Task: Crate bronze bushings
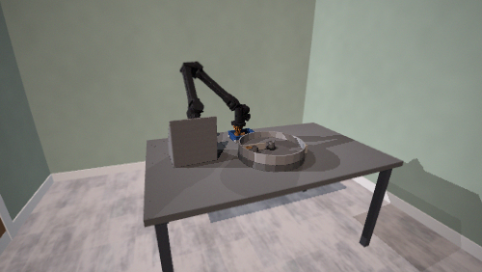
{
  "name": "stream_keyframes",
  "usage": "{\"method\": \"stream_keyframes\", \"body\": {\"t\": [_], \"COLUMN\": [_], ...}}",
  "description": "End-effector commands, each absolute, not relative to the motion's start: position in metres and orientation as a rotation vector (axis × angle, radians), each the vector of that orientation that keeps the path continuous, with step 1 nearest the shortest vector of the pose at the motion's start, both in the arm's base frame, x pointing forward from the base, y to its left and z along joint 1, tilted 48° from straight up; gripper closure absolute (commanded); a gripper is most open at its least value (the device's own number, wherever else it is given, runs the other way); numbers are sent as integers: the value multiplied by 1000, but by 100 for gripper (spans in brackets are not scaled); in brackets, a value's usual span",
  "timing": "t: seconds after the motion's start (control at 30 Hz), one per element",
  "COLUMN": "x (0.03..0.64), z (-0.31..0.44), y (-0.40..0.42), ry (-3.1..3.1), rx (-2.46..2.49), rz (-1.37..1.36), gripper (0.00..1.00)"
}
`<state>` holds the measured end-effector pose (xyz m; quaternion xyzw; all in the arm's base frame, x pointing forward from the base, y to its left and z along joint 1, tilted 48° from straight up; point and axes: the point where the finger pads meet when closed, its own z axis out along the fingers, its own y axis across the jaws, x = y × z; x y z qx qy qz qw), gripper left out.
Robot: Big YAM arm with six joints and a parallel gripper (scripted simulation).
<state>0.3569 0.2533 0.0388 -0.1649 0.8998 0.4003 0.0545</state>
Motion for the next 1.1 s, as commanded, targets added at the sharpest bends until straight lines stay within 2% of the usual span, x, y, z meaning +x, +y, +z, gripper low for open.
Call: {"method": "stream_keyframes", "body": {"t": [0.0,1.07], "x": [370,369], "z": [49,45], "y": [248,256], "ry": [2700,2700], "rx": [-476,-490], "rz": [1204,1207], "gripper": [100,100]}}
